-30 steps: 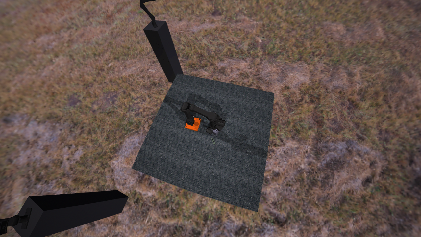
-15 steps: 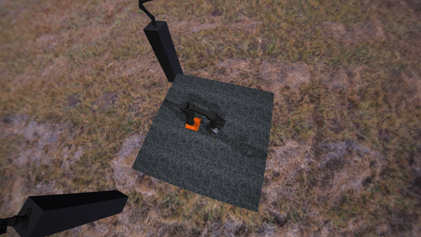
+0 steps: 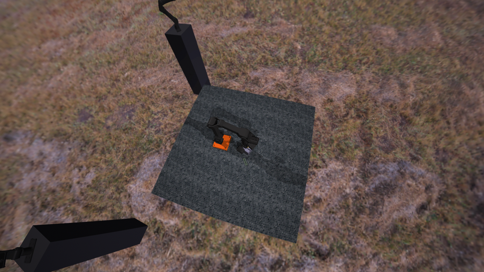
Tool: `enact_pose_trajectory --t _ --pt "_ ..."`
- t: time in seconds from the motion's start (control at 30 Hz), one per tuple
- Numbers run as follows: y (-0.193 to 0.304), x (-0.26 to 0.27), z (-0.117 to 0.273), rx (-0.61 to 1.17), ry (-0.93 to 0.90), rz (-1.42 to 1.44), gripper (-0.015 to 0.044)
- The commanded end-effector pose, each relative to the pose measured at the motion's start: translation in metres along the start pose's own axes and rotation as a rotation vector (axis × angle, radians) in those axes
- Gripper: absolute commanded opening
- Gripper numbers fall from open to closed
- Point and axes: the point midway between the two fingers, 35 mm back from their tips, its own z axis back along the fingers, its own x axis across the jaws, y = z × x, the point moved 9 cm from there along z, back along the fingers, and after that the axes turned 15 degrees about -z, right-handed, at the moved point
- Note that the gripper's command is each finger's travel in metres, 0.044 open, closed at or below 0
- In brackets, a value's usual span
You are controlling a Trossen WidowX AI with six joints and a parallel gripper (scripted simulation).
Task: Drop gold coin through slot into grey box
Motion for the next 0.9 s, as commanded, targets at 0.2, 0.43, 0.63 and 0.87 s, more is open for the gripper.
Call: enact_pose_trajectory --t 0.2,0.43,0.63,0.87 --pt "-0.0004 -0.0009 -0.0042 -0.001 0.000 0.007 0.0000" --pt "0.0010 -0.0013 -0.0055 -0.001 0.000 0.006 0.0000" --pt "0.0005 -0.0006 -0.0070 -0.001 0.000 0.003 0.0000" --pt "-0.0004 -0.0002 -0.0092 -0.001 0.000 -0.002 0.0000"
